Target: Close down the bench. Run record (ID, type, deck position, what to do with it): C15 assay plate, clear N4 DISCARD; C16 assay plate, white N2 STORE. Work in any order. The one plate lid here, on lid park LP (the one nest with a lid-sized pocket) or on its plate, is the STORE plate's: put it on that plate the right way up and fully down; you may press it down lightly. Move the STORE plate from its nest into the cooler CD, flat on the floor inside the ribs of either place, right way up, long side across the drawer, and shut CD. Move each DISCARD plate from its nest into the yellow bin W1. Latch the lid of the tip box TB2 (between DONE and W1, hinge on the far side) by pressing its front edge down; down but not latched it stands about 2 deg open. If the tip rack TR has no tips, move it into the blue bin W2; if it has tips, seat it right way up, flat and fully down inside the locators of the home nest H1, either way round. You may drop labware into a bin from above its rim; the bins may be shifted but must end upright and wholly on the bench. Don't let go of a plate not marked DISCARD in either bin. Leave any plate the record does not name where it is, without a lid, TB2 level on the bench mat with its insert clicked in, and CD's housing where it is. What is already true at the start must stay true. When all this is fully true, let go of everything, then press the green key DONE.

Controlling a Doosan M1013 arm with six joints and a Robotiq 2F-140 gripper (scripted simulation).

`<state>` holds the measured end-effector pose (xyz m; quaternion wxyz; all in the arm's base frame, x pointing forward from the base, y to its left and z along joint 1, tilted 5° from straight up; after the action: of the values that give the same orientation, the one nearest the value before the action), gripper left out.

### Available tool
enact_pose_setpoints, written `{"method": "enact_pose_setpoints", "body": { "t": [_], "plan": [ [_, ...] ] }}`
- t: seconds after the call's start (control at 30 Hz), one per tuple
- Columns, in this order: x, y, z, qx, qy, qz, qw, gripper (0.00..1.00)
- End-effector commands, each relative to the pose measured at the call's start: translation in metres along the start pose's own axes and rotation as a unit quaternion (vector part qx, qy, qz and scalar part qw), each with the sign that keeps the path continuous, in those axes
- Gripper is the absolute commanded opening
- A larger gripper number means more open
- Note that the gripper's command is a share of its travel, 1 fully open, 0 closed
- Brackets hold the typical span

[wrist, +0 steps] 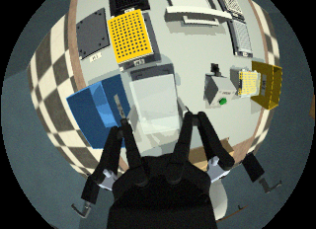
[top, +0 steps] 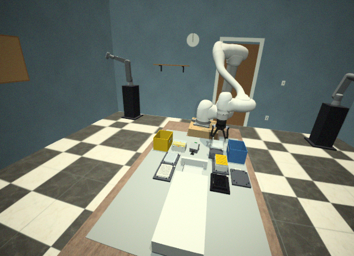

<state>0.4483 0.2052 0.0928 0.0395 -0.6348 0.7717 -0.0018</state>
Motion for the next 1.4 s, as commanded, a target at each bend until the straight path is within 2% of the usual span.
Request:
{"method": "enact_pose_setpoints", "body": {
  "t": [0.0,1.0,1.37],
  "plan": [
    [0.0,0.0,-0.004,0.0,0.0,0.0,1.0,0.0],
    [0.0,0.0,-0.039,0.0,0.0,0.0,1.0,0.0],
    [0.001,-0.002,-0.04,0.0,0.0,-0.017,1.0,0.0]
  ]
}}
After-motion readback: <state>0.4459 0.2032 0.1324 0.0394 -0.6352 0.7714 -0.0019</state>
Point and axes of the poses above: the point where the finger pads meet when closed, its own z axis out along the fingers, its own x axis across the jaws, y = z × x, the point moved 2 cm from there along -z, back along the fingers, and after that the axes turned 15 degrees about z, right-handed, at the moved point
